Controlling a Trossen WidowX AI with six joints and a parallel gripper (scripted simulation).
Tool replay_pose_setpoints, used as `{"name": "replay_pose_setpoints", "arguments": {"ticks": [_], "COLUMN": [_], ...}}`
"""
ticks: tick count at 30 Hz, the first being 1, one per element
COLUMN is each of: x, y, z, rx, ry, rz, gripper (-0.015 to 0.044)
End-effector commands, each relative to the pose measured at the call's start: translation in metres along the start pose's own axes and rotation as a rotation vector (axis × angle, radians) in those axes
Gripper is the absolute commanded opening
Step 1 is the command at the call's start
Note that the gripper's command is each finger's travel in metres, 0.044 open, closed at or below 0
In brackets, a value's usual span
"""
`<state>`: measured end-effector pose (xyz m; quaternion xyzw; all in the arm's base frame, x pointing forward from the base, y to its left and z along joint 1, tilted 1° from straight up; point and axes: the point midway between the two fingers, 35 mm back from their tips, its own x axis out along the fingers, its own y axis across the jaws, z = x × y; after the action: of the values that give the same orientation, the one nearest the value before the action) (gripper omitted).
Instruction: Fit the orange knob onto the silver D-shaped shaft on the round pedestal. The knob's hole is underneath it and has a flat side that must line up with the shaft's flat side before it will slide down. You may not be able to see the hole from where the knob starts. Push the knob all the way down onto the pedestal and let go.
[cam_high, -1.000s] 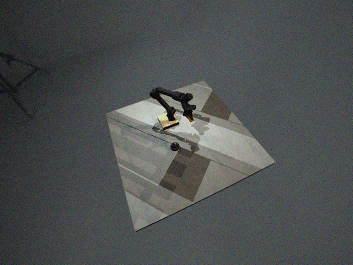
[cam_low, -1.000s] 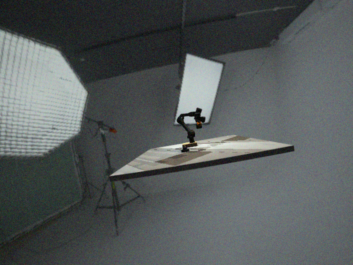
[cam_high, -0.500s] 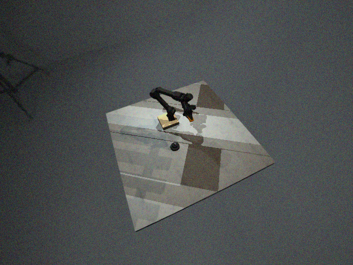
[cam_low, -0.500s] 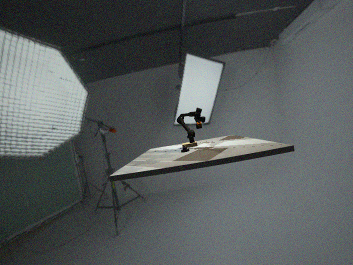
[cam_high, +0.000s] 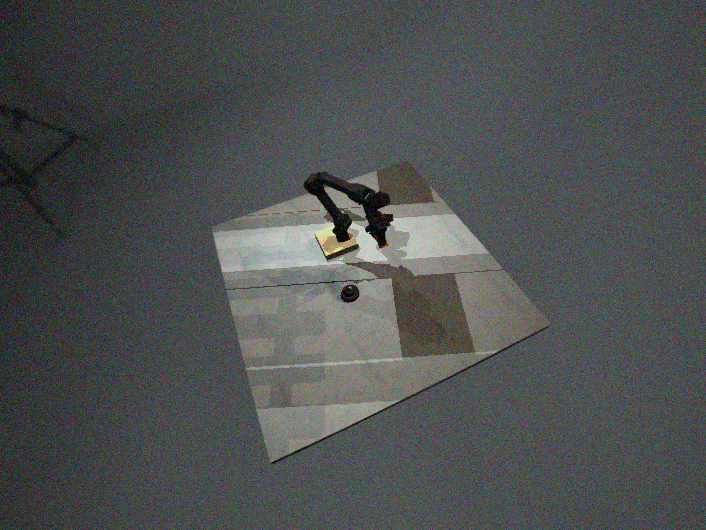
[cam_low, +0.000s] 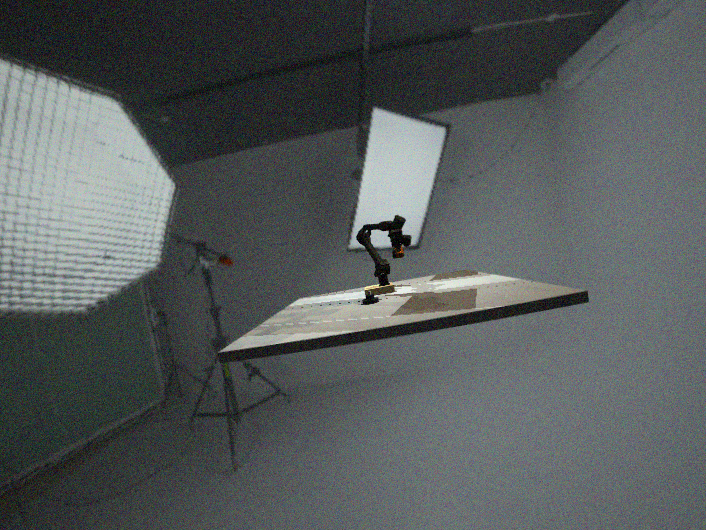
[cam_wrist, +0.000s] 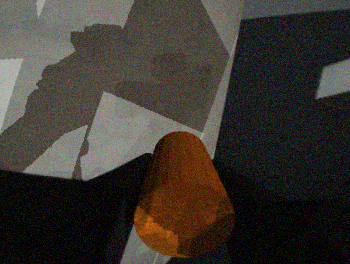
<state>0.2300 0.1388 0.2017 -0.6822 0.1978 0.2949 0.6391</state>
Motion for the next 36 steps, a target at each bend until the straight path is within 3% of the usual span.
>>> {"name": "replay_pose_setpoints", "arguments": {"ticks": [1, 36], "x": [0.004, 0.057], "y": [0.001, 0.030], "z": [0.000, 0.000], "rx": [0.009, 0.006], "ry": [-0.003, -0.004], "rz": [0.072, 0.781], "gripper": [0.0000, 0.0000]}}
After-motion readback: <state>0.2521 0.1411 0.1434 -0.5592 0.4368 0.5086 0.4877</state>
